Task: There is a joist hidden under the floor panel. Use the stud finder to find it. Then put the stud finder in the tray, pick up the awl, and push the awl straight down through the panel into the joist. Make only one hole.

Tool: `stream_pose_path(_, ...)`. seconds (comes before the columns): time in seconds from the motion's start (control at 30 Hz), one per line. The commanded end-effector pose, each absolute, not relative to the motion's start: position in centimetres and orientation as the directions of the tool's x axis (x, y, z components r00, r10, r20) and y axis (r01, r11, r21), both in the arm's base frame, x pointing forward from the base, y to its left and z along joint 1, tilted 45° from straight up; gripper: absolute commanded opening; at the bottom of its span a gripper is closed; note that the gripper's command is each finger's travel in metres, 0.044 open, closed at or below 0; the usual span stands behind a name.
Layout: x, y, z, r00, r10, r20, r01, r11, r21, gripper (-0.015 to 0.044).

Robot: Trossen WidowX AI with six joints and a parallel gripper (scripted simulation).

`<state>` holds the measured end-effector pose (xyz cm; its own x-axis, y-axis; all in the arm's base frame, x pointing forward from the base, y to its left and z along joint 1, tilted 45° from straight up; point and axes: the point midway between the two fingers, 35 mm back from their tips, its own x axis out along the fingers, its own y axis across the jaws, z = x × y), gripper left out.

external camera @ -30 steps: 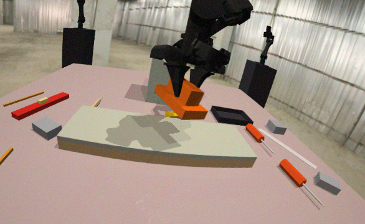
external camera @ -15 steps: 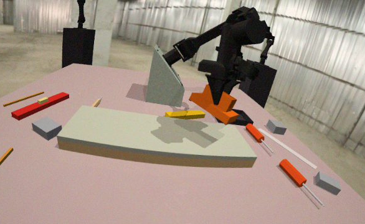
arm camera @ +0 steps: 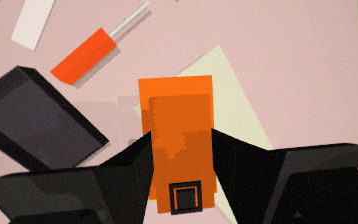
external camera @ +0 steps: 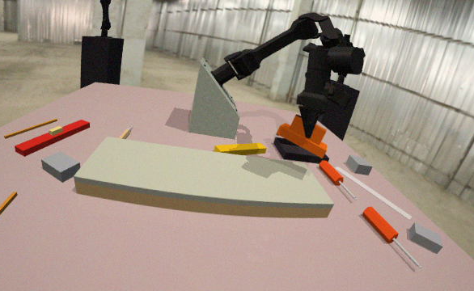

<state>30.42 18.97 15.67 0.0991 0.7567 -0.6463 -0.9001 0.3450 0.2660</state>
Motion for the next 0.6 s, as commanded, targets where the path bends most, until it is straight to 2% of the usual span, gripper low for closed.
stream_pose_path(0.0,28.3,20.3,16.9,0.089,0.772,-0.629,-0.926,0.297,0.234,0.0000)
stream_pose_path(0.57,19.3,23.7,20.5,0.015,0.830,-0.557,-0.992,0.082,0.095,0.0000)
